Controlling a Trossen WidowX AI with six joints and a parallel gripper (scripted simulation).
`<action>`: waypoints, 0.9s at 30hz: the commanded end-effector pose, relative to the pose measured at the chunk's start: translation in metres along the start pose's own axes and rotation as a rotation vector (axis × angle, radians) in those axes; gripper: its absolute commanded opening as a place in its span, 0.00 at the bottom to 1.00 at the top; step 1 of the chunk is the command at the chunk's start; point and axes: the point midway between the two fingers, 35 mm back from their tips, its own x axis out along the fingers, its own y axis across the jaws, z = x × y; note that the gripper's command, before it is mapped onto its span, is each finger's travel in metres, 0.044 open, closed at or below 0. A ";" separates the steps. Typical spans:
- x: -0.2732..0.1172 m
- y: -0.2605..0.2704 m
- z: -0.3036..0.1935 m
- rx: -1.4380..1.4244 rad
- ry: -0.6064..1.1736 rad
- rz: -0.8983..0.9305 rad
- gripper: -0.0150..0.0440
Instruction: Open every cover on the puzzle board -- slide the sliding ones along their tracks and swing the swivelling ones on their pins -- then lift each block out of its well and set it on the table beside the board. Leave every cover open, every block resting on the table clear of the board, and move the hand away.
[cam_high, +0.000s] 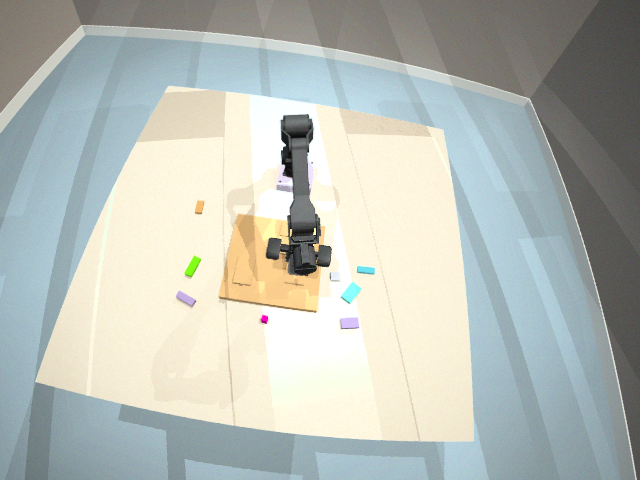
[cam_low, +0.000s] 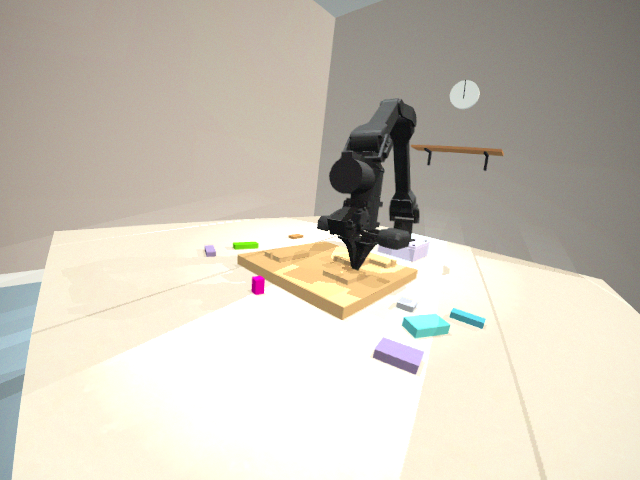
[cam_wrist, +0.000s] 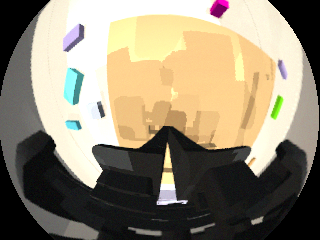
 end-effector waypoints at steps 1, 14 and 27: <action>0.000 0.000 0.006 -0.004 -0.002 -0.003 0.25; 0.000 0.000 0.019 -0.004 -0.003 -0.003 0.25; 0.000 0.000 0.032 -0.004 -0.004 -0.003 0.25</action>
